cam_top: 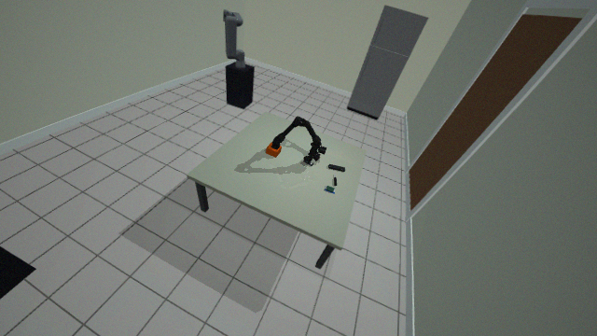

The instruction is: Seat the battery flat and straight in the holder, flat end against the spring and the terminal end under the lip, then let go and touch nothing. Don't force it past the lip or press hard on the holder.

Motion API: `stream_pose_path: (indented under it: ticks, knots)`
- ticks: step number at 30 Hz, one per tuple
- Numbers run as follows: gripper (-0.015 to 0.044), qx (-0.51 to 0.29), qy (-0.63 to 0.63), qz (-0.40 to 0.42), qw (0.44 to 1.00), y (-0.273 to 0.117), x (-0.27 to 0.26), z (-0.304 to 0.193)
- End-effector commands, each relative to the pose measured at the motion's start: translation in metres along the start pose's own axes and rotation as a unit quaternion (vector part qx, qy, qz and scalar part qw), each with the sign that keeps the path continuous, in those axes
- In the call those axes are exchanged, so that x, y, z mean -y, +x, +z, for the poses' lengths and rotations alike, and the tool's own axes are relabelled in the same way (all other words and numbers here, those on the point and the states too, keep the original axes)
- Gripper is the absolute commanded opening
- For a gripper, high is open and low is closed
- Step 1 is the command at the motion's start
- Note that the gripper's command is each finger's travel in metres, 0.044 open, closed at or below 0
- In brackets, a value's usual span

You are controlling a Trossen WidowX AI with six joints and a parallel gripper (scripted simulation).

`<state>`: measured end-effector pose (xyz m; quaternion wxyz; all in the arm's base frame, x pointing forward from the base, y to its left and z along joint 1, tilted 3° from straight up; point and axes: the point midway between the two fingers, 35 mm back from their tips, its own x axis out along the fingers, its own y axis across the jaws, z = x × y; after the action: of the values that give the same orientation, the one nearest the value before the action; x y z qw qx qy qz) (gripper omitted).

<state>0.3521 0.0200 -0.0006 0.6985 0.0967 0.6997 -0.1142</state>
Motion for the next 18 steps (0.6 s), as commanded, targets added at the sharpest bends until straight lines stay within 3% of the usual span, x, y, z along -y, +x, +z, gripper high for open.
stream_pose_path:
  ticks: [1,18]
  knots:
    - [0.0069,0.002,0.003,-0.002,1.0,0.0004,0.0012,-0.003]
    - [0.0069,0.004,0.003,0.001,1.0,0.0009,0.0015,-0.0083]
